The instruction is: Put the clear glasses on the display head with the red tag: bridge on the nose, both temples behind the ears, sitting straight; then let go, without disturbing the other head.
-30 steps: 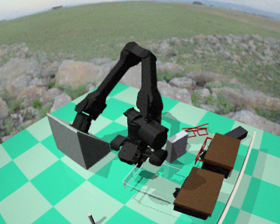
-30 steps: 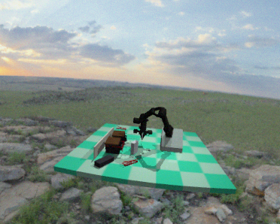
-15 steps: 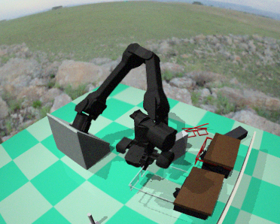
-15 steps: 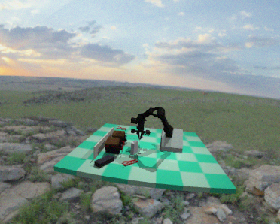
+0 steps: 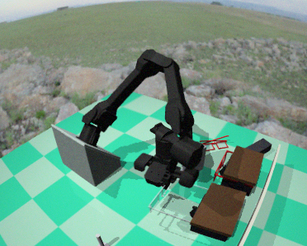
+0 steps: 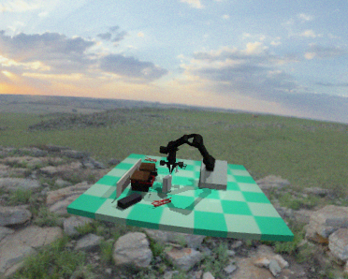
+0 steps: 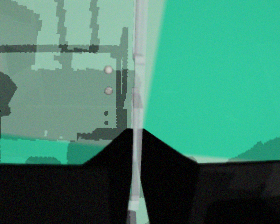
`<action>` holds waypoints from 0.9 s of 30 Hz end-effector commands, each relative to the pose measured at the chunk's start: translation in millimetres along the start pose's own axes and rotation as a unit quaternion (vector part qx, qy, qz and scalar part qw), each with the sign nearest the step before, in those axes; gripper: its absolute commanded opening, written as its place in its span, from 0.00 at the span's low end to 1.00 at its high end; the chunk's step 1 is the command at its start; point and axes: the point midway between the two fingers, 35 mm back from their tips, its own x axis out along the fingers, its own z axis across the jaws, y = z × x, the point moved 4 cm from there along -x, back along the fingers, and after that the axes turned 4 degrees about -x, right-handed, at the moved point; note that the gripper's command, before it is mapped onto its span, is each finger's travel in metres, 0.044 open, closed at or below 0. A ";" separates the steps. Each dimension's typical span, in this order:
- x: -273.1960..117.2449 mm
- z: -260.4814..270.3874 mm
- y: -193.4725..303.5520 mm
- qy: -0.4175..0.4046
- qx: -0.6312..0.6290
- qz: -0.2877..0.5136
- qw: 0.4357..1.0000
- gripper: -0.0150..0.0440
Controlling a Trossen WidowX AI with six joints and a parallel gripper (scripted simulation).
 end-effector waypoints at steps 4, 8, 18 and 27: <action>-0.8 12.4 -0.2 -0.002 0.001 0.002 1.000 0.25; -0.8 18.9 -0.5 -0.002 0.001 0.002 1.000 0.25; -1.3 33.1 -1.4 -0.003 0.001 0.002 1.000 0.25; -1.4 45.6 -2.1 -0.003 0.000 0.002 1.000 0.25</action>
